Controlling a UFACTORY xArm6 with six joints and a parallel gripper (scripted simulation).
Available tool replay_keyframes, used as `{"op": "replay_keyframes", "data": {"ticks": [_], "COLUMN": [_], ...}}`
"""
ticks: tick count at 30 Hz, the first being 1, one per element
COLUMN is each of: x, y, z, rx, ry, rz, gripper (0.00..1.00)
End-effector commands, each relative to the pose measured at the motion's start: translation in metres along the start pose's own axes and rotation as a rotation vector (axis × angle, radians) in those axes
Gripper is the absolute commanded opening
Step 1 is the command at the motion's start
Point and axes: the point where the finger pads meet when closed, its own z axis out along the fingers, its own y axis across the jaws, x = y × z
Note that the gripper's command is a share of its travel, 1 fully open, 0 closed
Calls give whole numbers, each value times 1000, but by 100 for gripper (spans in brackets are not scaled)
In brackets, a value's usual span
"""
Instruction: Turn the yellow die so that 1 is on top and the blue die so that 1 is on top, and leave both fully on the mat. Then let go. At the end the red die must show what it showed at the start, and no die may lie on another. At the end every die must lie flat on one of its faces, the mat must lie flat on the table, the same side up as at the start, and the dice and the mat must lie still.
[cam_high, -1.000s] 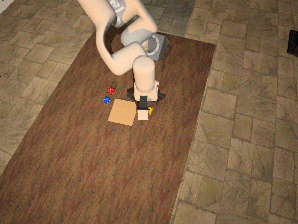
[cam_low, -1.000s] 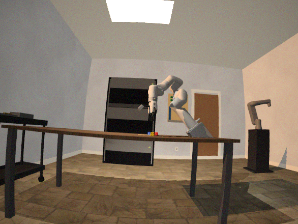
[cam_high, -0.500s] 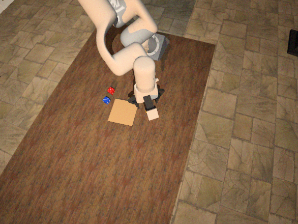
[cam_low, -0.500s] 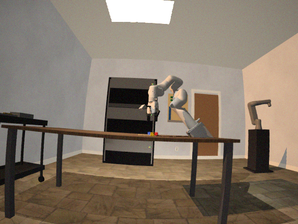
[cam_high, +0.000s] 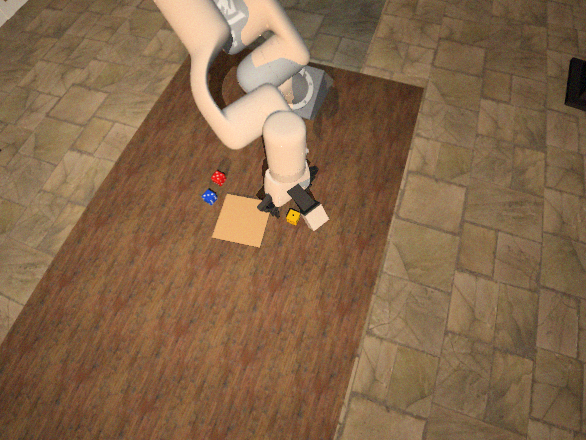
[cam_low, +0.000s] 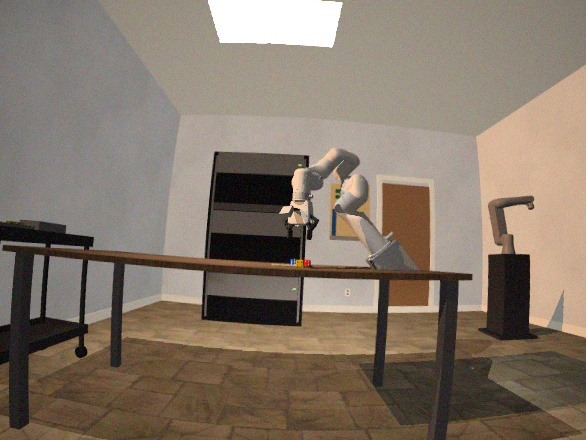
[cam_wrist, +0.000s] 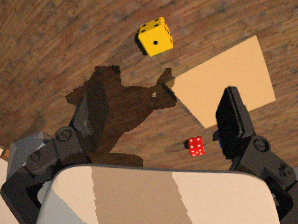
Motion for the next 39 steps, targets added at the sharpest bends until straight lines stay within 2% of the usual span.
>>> {"op": "replay_keyframes", "data": {"ticks": [1,7,10,11,24,27,28,39], "x": [1,0,0,0,-1,-1,-1,-1], "y": [0,-1,-1,-1,-3,-3,-4,-5], "z": [1,2,2,3,6,6,7,10], "rx": [15,14,14,13,11,11,11,9], "ry": [10,11,11,12,14,14,15,16], "rz": [-150,-317,-320,-405,-714,-735,-810,-1069], "gripper": [100,100,100,100,100,100,100,100]}}
